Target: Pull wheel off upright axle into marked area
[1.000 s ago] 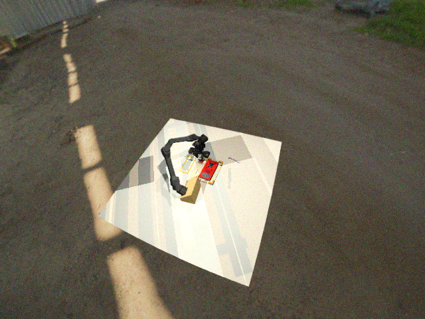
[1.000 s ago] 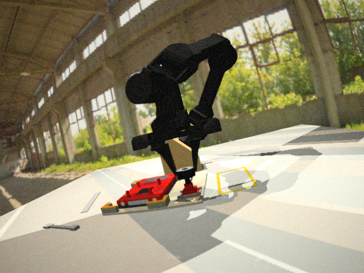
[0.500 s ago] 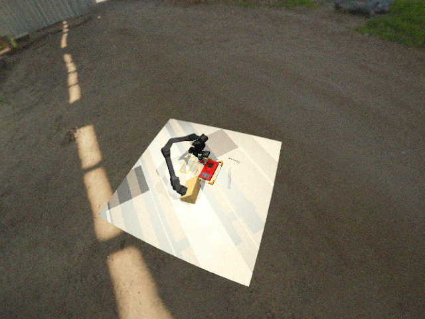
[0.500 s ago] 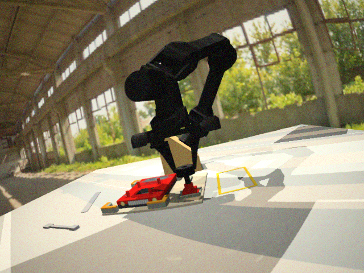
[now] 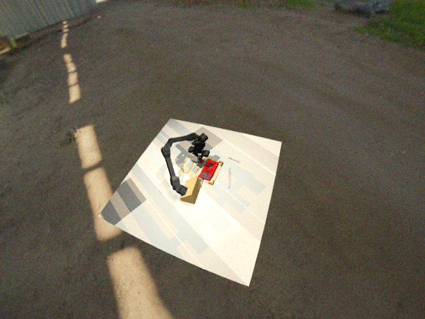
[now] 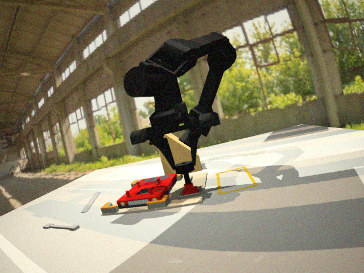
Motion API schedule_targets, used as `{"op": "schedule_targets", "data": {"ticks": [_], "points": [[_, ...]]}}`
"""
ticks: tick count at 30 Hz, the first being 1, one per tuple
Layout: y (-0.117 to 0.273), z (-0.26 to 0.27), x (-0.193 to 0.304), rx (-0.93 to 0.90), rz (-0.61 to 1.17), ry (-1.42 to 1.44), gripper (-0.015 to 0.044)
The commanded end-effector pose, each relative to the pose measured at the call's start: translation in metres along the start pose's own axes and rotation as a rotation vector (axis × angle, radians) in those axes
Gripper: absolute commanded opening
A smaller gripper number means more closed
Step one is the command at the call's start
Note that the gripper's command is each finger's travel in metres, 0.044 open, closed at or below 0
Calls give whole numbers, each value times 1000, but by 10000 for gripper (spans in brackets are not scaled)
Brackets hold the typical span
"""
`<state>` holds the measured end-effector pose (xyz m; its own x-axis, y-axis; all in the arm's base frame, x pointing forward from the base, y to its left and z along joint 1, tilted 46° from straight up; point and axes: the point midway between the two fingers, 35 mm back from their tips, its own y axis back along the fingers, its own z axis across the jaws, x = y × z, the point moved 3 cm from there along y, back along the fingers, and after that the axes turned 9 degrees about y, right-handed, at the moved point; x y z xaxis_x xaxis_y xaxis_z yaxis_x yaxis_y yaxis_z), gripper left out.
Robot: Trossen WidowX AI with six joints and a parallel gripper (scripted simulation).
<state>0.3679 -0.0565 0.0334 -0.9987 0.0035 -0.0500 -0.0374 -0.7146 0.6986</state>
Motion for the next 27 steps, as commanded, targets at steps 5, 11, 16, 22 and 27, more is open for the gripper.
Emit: {"op": "schedule_targets", "data": {"ticks": [5, 11, 16, 22, 27], "points": [[4, 0, -1, 5, -3, 8, 0], [6, 0, -1, 5, -3, 7, 0], [8, 0, -1, 5, -3, 7, 0], [20, 0, -1, 5, -4, 7, 0], [43, 1, 2, 6, -3, 6, 0]]}}
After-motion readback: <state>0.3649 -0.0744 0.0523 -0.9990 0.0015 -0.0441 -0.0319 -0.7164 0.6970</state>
